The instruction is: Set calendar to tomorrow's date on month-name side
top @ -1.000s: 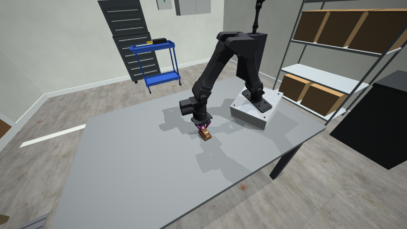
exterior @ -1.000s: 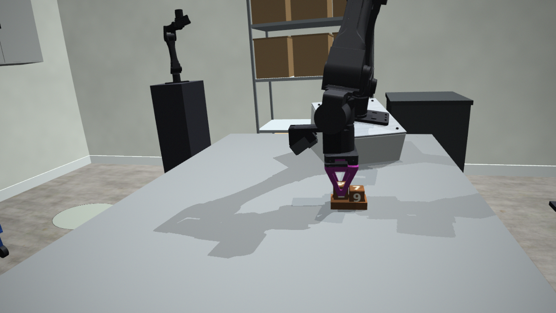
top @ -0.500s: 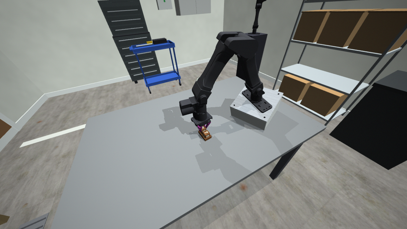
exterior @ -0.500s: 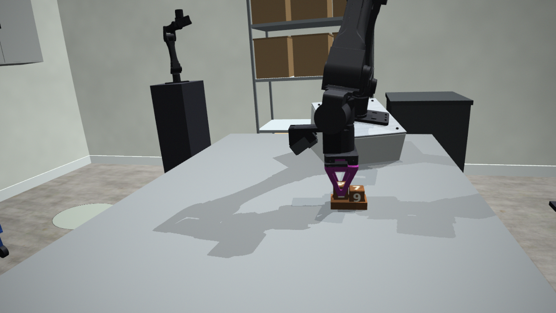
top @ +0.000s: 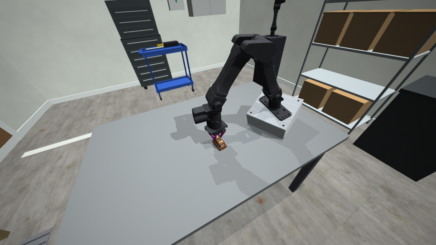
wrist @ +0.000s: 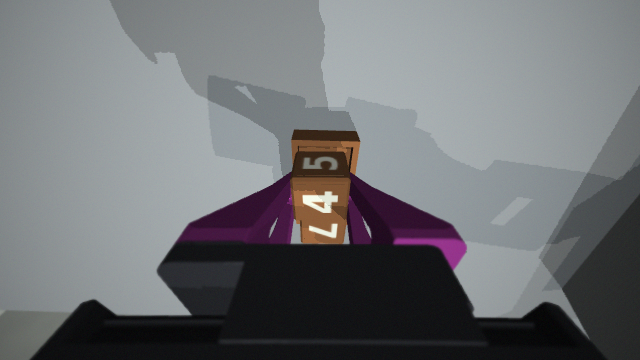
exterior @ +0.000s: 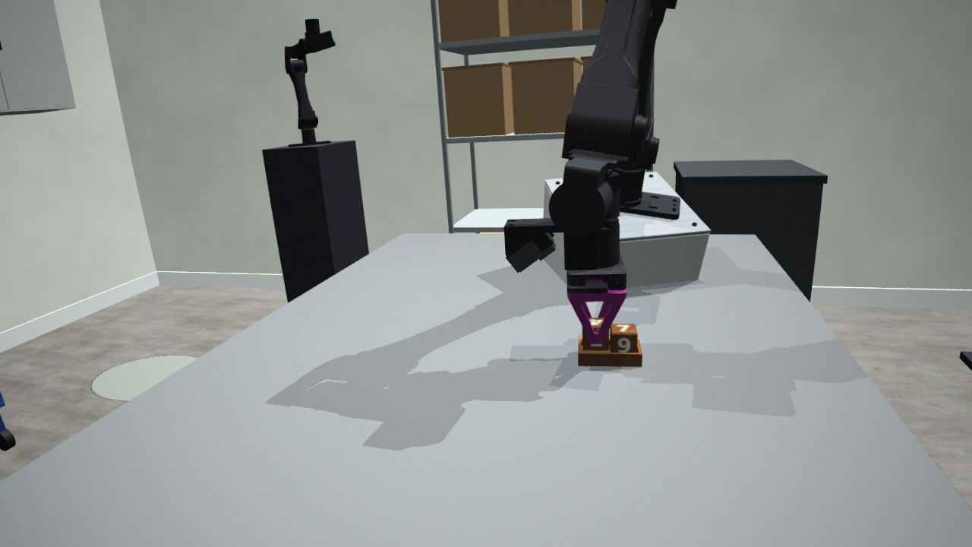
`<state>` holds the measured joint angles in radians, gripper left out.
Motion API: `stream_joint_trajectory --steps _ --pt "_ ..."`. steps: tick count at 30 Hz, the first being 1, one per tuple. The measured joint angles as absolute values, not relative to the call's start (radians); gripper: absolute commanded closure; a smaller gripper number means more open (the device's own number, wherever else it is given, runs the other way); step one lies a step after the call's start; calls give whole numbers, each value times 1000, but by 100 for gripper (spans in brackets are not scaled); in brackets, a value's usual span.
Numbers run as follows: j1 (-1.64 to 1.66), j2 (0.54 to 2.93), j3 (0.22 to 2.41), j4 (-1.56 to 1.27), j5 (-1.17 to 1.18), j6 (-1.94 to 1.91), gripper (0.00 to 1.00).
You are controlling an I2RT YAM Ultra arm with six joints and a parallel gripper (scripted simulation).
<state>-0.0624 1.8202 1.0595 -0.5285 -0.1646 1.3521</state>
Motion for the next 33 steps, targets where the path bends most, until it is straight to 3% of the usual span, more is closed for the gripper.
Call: stream_joint_trajectory --steps 33 --pt "-58 1845 1057 -498 -163 1356 73"
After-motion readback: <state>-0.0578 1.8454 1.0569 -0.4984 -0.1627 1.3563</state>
